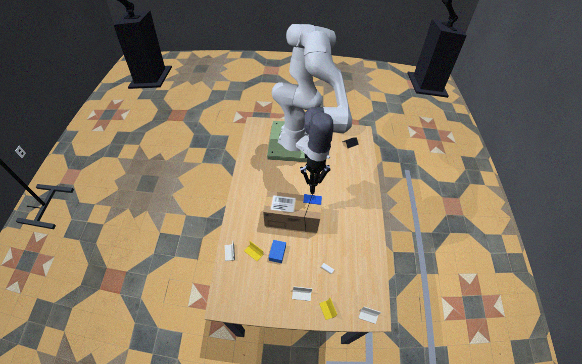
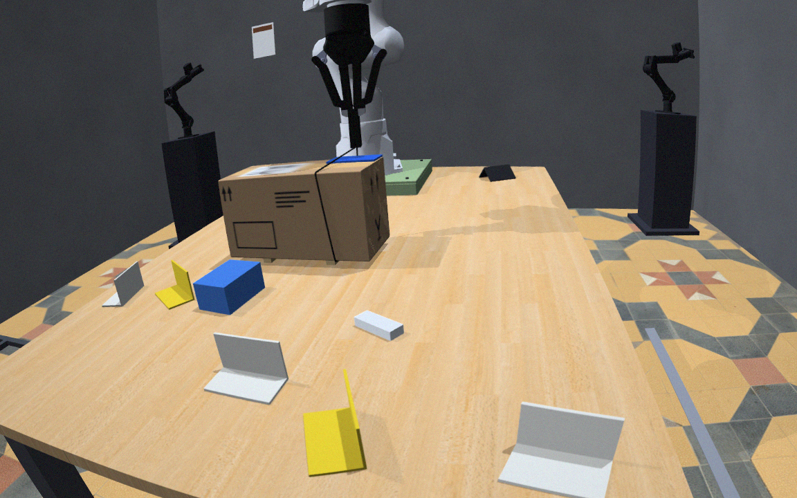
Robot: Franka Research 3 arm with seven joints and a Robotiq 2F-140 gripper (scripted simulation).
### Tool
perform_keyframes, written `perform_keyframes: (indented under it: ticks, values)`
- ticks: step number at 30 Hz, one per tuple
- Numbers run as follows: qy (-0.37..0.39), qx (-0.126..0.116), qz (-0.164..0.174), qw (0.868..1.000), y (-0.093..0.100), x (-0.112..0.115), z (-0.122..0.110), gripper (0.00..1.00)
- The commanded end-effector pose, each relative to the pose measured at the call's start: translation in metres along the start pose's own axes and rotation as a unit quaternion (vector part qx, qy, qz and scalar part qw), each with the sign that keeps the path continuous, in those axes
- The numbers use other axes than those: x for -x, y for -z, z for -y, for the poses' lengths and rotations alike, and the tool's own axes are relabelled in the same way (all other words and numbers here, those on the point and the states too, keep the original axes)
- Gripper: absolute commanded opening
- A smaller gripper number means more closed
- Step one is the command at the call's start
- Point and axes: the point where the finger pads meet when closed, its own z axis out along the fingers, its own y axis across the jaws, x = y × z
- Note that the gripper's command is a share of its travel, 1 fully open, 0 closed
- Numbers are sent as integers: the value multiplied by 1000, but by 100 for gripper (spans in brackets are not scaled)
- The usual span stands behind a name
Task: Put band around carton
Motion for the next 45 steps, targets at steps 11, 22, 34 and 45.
perform_keyframes:
  ticks: [11,22,34,45]
  values:
    - [-11,2,-5,1000,-1,-2,-7,10]
    - [-11,2,-5,1000,-1,-2,-7,10]
    - [-11,2,-5,1000,-1,2,-6,10]
    - [-11,2,-5,1000,-1,11,-4,10]
